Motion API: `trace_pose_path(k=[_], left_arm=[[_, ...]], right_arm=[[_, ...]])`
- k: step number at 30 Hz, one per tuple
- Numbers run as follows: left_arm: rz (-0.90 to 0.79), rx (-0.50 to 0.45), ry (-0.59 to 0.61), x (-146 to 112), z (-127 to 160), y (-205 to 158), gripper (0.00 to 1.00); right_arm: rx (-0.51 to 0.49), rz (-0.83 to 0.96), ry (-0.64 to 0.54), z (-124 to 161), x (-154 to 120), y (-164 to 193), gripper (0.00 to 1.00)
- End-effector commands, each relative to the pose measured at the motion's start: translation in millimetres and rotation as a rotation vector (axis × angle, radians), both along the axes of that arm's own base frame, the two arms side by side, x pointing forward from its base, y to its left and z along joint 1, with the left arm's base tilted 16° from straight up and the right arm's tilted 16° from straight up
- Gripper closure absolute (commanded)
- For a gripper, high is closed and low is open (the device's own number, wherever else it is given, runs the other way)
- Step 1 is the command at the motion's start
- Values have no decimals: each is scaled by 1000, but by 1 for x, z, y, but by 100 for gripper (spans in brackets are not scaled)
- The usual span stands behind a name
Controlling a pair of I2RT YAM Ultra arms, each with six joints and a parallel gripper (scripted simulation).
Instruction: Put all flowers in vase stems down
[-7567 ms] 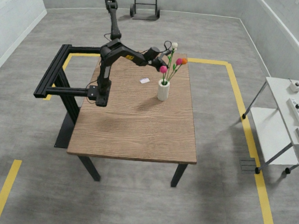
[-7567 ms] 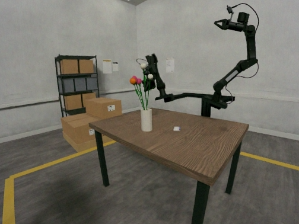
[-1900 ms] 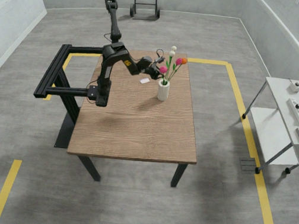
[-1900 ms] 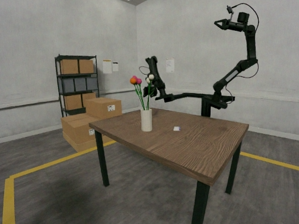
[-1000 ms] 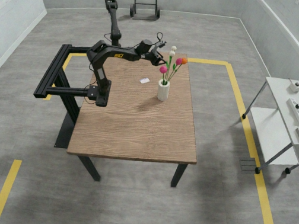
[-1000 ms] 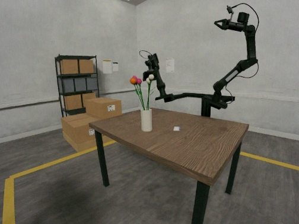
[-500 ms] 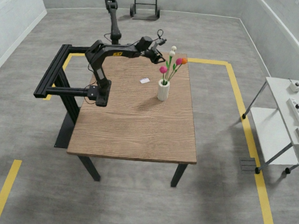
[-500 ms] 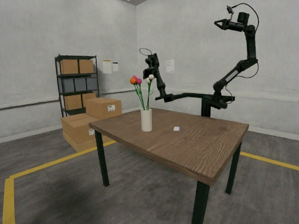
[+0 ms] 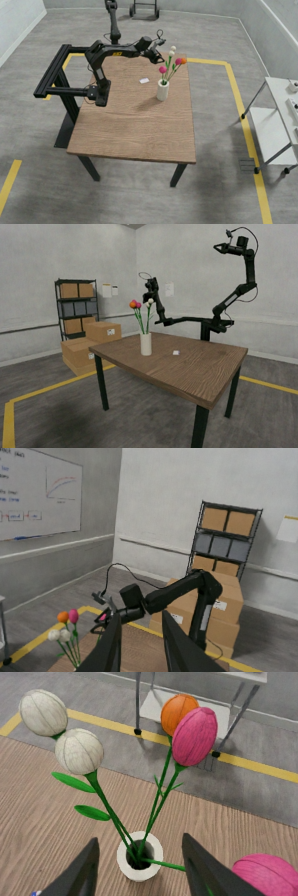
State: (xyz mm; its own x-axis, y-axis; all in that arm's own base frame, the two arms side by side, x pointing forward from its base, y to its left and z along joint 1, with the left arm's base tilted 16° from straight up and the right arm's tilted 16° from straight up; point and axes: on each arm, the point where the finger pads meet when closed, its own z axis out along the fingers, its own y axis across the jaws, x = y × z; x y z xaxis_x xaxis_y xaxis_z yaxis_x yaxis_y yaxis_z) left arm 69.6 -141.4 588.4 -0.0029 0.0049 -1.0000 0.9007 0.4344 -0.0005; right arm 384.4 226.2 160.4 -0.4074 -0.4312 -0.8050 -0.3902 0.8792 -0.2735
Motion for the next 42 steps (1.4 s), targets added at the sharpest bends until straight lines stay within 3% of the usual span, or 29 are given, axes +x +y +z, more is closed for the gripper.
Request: trace_pose_path(k=[1,29,42], left_arm=[[0,-28,-10,-5,8,8,70],[0,-28,-10,-4,8,8,70],[0,-28,-10,-5,8,8,70]], right_arm=[[6,13,-3,6,3,5,40],[7,7,-7,13,-96,-39,40],[5,8,-8,12,-100,-41,40]])
